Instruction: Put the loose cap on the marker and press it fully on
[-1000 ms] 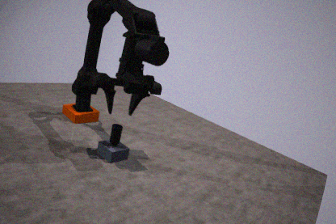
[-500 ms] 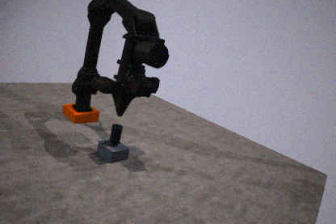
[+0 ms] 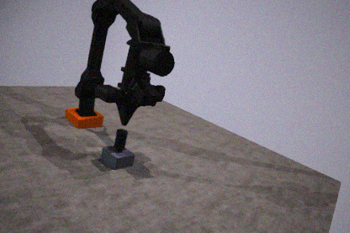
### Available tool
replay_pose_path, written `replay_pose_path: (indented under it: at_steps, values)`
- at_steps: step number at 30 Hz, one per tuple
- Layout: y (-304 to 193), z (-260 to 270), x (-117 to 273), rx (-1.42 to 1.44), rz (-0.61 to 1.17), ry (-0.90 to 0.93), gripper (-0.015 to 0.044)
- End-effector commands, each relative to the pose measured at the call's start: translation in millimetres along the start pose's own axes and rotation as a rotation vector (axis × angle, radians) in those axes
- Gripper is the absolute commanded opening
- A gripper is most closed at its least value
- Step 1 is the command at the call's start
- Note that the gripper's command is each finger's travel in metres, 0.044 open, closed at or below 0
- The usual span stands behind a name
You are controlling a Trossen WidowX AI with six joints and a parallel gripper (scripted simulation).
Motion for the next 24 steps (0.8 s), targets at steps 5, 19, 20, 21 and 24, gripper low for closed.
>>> replay_pose_path:
  at_steps: [5, 19, 20, 21, 24]
  values:
    - [-1.6, 0.7, -12.8, 0.004, 0.007, 0.004, 0.0000]
    - [0.1, 0.1, -20.6, 0.000, -0.001, 0.000, 0.0000]
    - [0.1, 0.1, -20.6, 0.000, -0.001, 0.000, 0.0000]
    - [0.1, 0.1, -20.6, 0.000, -0.001, 0.000, 0.0000]
    - [2.8, -0.1, -1.9, 0.000, -0.001, 0.000, 0.0000]
Point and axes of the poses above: the point midway between the two fingers, 35 mm back from their tips, its own x axis back along the fingers, its own z axis across the jaws, y = z × x, the point moved 3 cm from there along x, back along the fingers, and after that the axes turned 6 degrees about -x, right-handed, at the moved point
